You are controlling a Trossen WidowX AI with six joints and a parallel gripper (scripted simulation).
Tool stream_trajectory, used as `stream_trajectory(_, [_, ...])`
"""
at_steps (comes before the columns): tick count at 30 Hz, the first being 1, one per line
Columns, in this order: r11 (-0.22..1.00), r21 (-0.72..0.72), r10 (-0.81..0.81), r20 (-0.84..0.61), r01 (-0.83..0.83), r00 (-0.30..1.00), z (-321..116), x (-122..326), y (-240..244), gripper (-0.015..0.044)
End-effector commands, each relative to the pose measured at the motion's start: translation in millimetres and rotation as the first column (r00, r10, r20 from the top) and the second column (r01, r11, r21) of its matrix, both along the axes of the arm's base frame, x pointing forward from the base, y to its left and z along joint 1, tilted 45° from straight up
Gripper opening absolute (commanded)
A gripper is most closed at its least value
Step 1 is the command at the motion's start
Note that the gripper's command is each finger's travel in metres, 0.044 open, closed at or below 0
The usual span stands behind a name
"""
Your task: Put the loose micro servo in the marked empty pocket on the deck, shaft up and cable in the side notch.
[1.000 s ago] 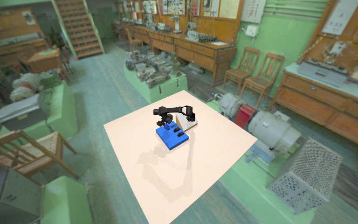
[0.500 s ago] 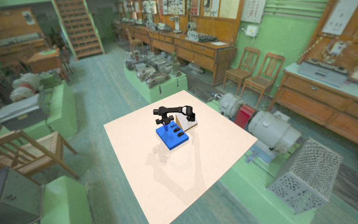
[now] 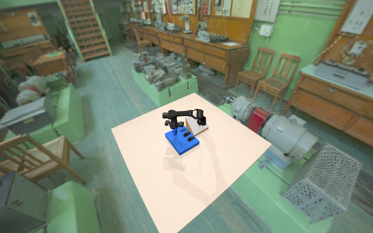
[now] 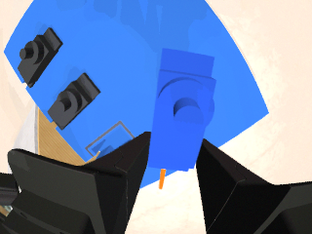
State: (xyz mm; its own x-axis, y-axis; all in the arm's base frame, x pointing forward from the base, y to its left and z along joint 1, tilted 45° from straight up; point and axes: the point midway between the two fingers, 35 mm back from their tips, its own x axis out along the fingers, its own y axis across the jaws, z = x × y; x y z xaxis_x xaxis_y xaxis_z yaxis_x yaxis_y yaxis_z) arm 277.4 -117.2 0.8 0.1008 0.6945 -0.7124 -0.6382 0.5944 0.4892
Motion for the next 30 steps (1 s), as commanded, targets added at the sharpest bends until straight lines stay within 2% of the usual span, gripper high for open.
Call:
stream_trajectory(1, [0.995, 0.003, -0.096, -0.087, 0.097, 0.992, 0.0, 0.4, -2.6, 0.0000])
stream_trajectory(10, [0.949, -0.010, -0.303, -0.299, 0.315, 0.905, 0.1, 0.4, -2.7, 0.0000])
stream_trajectory(20, [0.847, -0.077, -0.488, -0.505, 0.526, 0.712, 0.1, 0.4, -2.7, 0.0000])
stream_trajectory(30, [0.839, -0.083, -0.498, -0.518, 0.538, 0.696, 0.0, -9.5, -1.3, 0.0000])
